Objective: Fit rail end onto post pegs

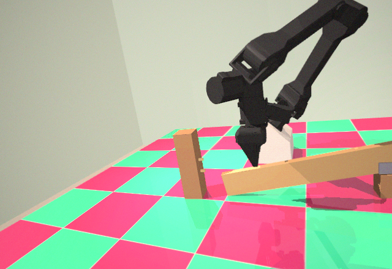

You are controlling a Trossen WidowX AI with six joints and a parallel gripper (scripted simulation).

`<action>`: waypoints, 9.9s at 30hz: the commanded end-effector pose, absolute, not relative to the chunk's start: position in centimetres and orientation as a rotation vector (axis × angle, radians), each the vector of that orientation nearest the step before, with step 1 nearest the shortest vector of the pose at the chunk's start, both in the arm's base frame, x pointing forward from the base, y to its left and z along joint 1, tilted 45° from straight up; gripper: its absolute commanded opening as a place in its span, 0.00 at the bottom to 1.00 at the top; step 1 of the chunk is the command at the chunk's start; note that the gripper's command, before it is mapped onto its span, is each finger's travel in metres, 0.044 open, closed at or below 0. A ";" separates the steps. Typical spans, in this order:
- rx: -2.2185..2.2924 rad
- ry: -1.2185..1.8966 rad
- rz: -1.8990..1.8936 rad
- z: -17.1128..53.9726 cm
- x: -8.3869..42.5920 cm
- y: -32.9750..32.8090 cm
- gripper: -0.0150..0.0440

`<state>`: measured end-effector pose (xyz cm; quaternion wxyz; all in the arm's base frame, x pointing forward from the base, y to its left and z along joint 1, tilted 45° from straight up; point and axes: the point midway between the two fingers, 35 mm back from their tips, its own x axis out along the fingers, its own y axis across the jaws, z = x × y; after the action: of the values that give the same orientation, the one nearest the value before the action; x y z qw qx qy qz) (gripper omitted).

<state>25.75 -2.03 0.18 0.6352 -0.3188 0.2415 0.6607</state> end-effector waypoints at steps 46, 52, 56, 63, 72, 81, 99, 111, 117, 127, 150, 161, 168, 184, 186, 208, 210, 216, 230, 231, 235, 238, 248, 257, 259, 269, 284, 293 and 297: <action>-0.722 0.522 1.518 -4.7 25.7 3.2 1.00; -0.722 0.522 1.518 -4.7 25.7 3.2 0.78; -0.722 0.522 1.518 -4.7 25.7 3.2 0.60; -0.722 0.522 1.518 -4.7 25.7 3.2 0.32; -0.722 0.522 1.518 -4.7 25.7 3.2 0.25; -0.722 0.522 1.518 -4.7 25.7 3.2 0.25; -0.723 0.522 1.518 -4.1 25.8 2.5 0.25; -0.723 0.522 1.518 -3.6 25.8 2.1 0.25; -0.723 0.522 1.518 -3.4 25.9 1.9 0.25; -0.723 0.522 1.518 -3.1 25.9 1.5 0.25; -0.724 0.523 1.518 -2.2 25.8 0.7 0.25; -0.724 0.523 1.518 -1.8 25.8 0.3 0.25; -0.724 0.523 1.518 -1.6 25.8 0.1 0.25; -0.724 0.523 1.518 -1.7 25.8 0.2 0.25; -0.724 0.523 1.518 -1.8 25.8 0.2 0.25; -0.724 0.523 1.518 -1.7 25.7 0.1 0.25; -0.724 0.523 1.518 -1.7 25.7 0.1 0.25; -0.724 0.523 1.518 -1.8 25.7 0.1 0.25; -0.724 0.523 1.518 -1.9 25.7 -0.2 0.25; -0.724 0.523 1.518 -1.9 25.7 -0.2 0.25; -0.724 0.523 1.517 -1.9 25.8 -0.3 0.25; -0.724 0.523 1.517 -1.9 25.8 -0.4 0.25; -0.724 0.523 1.517 -2.1 25.9 -0.5 0.25; -0.725 0.524 1.517 -2.3 25.9 -0.6 0.25; -0.725 0.524 1.517 -2.3 25.9 -0.6 0.25; -0.725 0.524 1.517 -2.4 25.9 -0.8 0.25; -0.725 0.524 1.517 -2.6 25.9 -1.0 0.25; -0.725 0.524 1.517 -2.7 26.0 -1.1 0.25; -0.725 0.524 1.517 -2.7 26.0 -1.1 0.25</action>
<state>25.88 -0.79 -2.66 0.6358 -0.3144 0.2283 0.6670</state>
